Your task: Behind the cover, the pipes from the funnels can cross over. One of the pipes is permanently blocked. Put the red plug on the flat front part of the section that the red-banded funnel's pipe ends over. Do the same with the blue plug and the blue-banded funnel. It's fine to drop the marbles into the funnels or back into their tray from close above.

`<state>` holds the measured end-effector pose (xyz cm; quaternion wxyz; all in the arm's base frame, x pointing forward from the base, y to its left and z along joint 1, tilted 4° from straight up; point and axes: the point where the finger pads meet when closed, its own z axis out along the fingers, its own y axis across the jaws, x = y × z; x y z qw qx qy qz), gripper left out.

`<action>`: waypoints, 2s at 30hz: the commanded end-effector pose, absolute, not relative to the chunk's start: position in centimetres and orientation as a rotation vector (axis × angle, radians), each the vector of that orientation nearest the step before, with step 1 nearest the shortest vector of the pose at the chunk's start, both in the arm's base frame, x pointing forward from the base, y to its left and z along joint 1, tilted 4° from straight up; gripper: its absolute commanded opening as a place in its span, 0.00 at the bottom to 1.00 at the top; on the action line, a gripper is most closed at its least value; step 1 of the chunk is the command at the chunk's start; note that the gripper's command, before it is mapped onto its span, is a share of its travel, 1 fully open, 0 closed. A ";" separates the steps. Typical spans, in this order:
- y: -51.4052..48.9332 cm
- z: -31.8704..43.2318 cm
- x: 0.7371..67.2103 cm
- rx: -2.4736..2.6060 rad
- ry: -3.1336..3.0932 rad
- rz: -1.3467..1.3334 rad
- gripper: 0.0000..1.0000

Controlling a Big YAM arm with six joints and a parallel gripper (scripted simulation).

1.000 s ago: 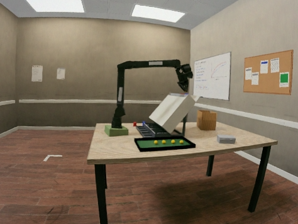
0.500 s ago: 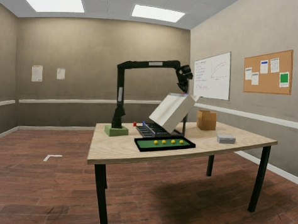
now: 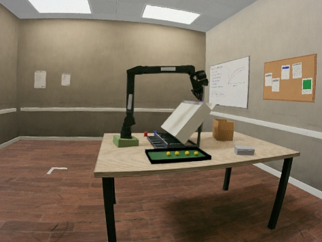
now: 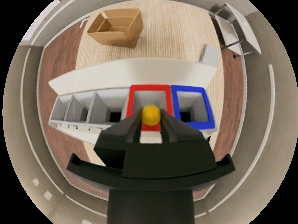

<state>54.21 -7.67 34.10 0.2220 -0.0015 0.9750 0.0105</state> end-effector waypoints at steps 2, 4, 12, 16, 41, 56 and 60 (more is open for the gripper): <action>-7.1 37.3 55.3 -0.008 2.622 0.022 0.00; -7.1 37.4 55.3 -0.009 2.618 0.021 0.00; -7.0 37.7 55.4 -0.009 2.617 0.021 0.00; -7.0 38.0 55.5 -0.009 2.617 0.020 0.00; -7.5 36.7 54.8 -0.007 2.641 0.019 0.59; -7.5 36.7 54.8 -0.007 2.641 0.019 0.59; -7.4 36.7 54.8 -0.007 2.641 0.020 0.59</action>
